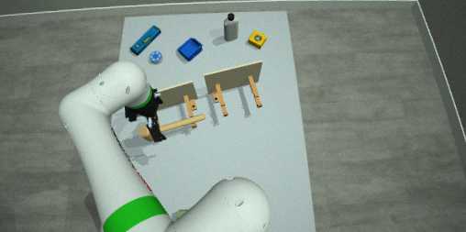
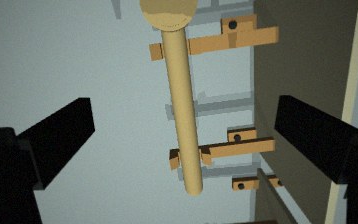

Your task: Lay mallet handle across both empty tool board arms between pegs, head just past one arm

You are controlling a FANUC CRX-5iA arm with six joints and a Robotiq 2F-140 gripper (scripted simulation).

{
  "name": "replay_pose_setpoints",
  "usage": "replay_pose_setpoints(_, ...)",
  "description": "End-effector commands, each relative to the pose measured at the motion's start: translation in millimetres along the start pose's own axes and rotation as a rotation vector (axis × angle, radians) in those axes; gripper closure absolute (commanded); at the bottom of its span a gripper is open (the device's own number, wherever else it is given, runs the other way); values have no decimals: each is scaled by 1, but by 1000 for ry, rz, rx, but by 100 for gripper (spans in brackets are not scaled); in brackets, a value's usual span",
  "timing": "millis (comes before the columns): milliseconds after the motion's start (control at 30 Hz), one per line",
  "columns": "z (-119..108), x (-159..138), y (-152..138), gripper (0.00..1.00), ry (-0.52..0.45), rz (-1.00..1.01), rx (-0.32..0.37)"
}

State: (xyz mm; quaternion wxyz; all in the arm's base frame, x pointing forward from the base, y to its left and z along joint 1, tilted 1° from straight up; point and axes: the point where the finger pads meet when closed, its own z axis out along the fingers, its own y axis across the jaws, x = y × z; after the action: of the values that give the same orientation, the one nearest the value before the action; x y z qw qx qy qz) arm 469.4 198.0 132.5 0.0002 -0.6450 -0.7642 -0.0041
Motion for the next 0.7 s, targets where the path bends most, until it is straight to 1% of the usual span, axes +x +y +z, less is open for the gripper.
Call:
replay_pose_setpoints(0,6,9,-2,0,4,-87,-3)
replay_pose_setpoints(167,9,13,-3,0,4,-125,-3)
replay_pose_setpoints(400,10,14,-3,0,4,-129,-3)
replay_pose_setpoints(433,17,14,-3,0,4,-129,-3)
replay_pose_setpoints(467,30,14,-4,0,4,-129,-3)
replay_pose_setpoints(500,48,13,-4,0,4,-129,-3)
replay_pose_setpoints(533,60,13,-4,0,4,-129,-3)
replay_pose_setpoints(667,100,13,-5,0,4,-129,-3)
